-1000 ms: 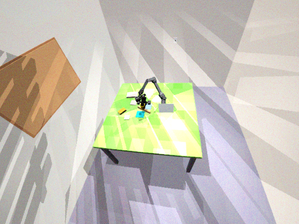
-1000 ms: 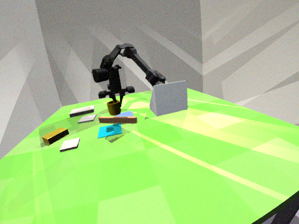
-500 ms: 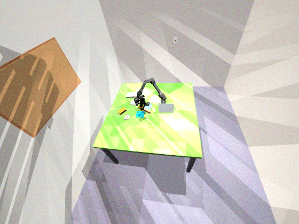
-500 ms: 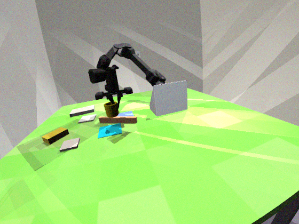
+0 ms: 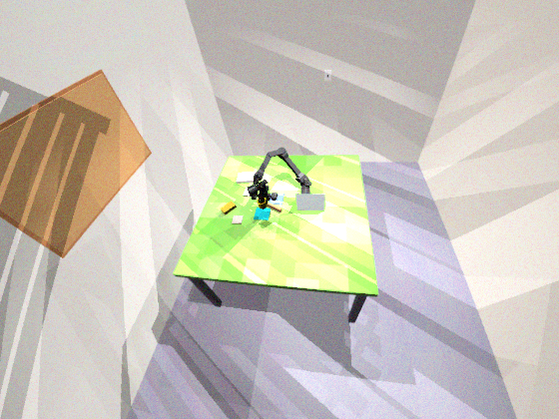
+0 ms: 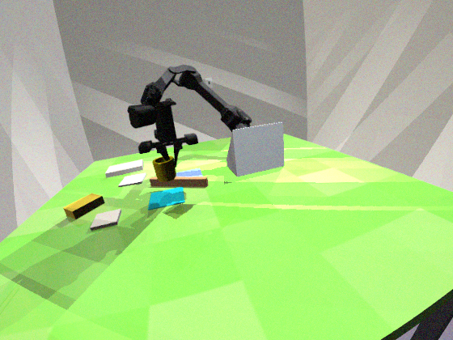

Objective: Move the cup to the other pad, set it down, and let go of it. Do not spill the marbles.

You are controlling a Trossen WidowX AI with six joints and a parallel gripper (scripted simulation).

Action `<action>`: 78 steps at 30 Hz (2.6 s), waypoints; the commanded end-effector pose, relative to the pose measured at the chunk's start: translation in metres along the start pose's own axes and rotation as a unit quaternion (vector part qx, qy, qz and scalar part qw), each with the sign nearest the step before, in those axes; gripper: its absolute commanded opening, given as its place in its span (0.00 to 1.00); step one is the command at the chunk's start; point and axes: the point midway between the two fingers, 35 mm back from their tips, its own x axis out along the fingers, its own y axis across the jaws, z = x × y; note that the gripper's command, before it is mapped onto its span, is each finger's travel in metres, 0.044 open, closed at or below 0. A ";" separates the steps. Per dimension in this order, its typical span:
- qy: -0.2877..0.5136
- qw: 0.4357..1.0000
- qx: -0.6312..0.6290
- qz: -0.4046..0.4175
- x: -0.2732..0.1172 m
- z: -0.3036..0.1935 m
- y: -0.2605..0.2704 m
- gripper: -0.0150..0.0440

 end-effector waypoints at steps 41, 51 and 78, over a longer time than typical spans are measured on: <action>0.002 1.000 0.004 0.001 0.048 -0.024 0.013 0.25; 0.005 1.000 0.008 0.002 0.051 -0.025 0.014 0.25; 0.005 1.000 0.007 0.001 0.043 -0.025 0.015 0.50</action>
